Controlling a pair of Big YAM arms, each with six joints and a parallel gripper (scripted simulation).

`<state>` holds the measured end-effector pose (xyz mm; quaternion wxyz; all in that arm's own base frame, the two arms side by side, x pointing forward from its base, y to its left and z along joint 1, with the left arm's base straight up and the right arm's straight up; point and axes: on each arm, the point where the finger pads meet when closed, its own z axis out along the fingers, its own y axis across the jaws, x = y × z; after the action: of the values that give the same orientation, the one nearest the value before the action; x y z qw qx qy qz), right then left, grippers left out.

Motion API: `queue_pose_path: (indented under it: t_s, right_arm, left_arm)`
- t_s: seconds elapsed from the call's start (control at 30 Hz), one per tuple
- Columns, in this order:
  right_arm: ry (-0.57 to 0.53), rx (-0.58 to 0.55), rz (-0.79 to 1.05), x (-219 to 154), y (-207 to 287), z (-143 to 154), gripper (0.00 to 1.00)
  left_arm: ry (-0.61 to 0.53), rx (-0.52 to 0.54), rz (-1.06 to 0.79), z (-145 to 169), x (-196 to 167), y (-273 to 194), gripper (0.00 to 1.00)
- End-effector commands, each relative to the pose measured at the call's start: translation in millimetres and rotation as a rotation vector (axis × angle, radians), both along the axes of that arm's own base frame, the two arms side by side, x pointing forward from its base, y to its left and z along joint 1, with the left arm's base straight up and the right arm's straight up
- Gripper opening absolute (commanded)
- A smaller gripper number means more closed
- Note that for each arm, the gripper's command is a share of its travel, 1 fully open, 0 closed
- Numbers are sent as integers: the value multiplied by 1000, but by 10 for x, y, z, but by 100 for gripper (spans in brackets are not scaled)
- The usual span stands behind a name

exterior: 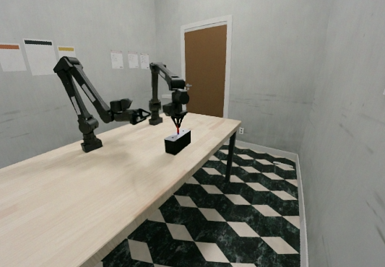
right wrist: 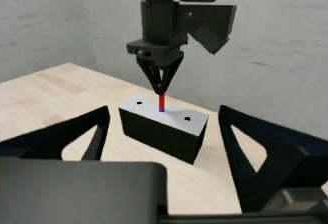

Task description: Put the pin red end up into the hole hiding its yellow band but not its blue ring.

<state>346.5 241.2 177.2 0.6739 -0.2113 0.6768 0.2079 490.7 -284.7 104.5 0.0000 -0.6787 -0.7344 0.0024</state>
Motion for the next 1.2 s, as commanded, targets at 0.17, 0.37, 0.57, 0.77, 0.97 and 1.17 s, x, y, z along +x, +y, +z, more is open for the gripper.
queue_pose_path:
  t_s: [0.17,0.37,0.57,0.77,0.97,1.17]
  right_arm:
    - [16,5,-3,64,44,11,100]
    - [15,5,-3,65,44,12,100]
    - [11,8,-3,65,44,25,100]
    - [11,8,-3,65,44,25,100]
    - [11,8,-3,65,44,25,100]
    - [11,8,-3,65,44,25,100]
  left_arm:
    - [-32,-23,-9,43,67,-106,5]
    - [-16,-16,7,63,176,-63,5]
    - [-16,-16,3,63,164,-82,5]
    - [-16,-16,3,63,165,-82,22]
    - [-43,-31,-1,267,62,-96,35]
    - [-97,-64,-2,618,106,-156,35]
